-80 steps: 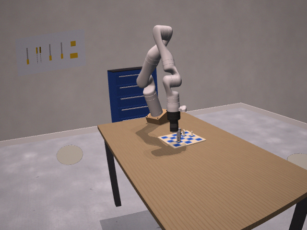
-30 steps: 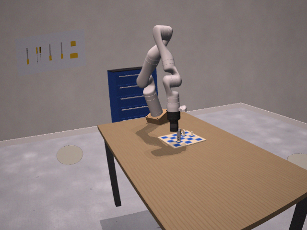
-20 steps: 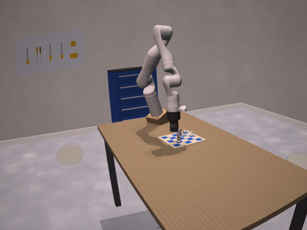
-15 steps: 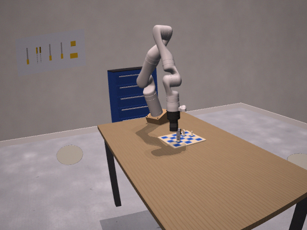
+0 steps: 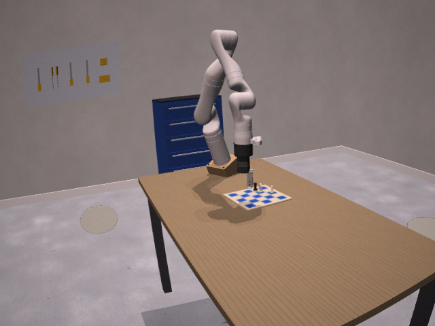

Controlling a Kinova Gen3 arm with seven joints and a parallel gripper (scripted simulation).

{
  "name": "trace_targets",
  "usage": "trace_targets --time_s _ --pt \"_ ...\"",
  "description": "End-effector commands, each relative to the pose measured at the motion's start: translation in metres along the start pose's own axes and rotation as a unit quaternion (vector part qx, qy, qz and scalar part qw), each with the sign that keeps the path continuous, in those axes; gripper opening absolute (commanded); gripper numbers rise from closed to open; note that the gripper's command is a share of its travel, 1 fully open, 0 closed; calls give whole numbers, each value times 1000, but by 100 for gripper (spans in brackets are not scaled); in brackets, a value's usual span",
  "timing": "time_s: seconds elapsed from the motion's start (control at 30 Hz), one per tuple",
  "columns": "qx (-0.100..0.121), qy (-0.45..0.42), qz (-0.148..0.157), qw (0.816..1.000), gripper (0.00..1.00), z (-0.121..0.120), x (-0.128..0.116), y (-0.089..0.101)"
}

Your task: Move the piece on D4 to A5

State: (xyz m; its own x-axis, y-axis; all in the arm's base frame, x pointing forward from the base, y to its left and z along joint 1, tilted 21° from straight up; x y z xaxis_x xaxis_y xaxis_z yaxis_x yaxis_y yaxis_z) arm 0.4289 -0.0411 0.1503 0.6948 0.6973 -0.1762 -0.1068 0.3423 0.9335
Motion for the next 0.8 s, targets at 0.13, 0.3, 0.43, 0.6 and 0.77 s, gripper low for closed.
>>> trace_targets --time_s 0.13,0.3,0.43,0.6,0.77 --pt "-5 7 15 1000 0 -2 10 39" --pt "-5 7 15 1000 0 -2 10 44" --pt "-5 7 15 1000 0 -2 10 44" --pt "-5 7 15 1000 0 -2 10 44" --pt "-5 -10 15 1000 0 -7 28 45"
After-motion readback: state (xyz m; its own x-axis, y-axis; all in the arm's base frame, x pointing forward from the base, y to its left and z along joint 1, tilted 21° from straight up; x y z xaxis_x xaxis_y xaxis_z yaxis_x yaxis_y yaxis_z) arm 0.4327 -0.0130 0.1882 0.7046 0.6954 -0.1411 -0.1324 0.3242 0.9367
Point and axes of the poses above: the point where the finger pads meet when closed, its own y axis back along the fingers, its own z axis across the jaws, x = y × z, the point moved 5 cm from there along y, back along the fingers, and after that the axes turned 10 degrees about -y, right-handed, at the moved point
